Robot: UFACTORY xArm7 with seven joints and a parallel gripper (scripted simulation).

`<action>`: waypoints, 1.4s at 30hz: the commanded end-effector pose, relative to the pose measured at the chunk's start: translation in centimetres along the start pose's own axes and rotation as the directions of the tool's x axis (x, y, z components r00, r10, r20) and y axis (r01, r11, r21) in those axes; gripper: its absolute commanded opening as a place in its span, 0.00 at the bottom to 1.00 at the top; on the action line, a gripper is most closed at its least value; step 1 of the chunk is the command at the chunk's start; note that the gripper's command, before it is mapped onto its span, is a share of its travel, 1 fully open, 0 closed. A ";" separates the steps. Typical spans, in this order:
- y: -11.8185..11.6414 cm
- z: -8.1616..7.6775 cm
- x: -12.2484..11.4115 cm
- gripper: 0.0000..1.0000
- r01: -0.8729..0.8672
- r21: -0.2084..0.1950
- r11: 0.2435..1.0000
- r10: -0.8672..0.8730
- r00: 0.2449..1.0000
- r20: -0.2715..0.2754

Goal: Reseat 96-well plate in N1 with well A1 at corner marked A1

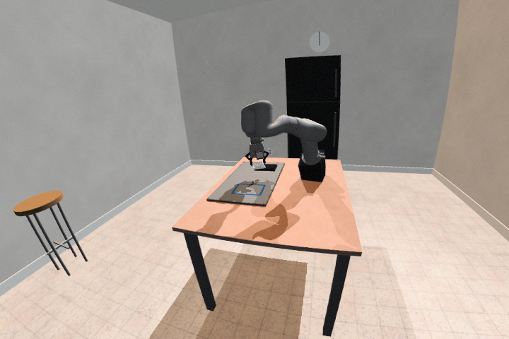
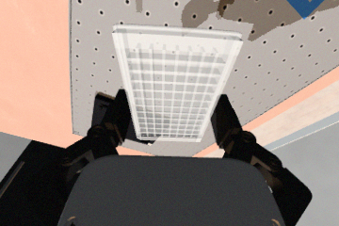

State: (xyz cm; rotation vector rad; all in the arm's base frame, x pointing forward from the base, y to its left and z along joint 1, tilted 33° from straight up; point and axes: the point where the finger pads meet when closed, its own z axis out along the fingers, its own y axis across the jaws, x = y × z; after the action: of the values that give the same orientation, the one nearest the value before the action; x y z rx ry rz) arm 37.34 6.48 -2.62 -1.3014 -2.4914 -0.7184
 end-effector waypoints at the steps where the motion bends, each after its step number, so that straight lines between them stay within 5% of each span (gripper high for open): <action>1: -0.9 -0.1 -1.9 0.00 0.212 -0.019 0.977 -0.212 0.977 -0.012; 13: -2.5 -0.2 -4.8 0.00 0.520 -0.021 0.854 -0.520 0.854 -0.005; 32: -5.3 -0.2 -9.8 0.00 0.897 -0.020 0.441 -0.897 0.441 0.007; 42: -7.0 -0.3 -12.7 0.00 0.904 -0.019 0.428 -0.904 0.428 0.007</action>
State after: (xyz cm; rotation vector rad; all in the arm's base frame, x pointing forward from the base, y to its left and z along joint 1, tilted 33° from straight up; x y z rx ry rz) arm 38.57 -4.37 -9.19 0.2357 -3.0633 -0.8959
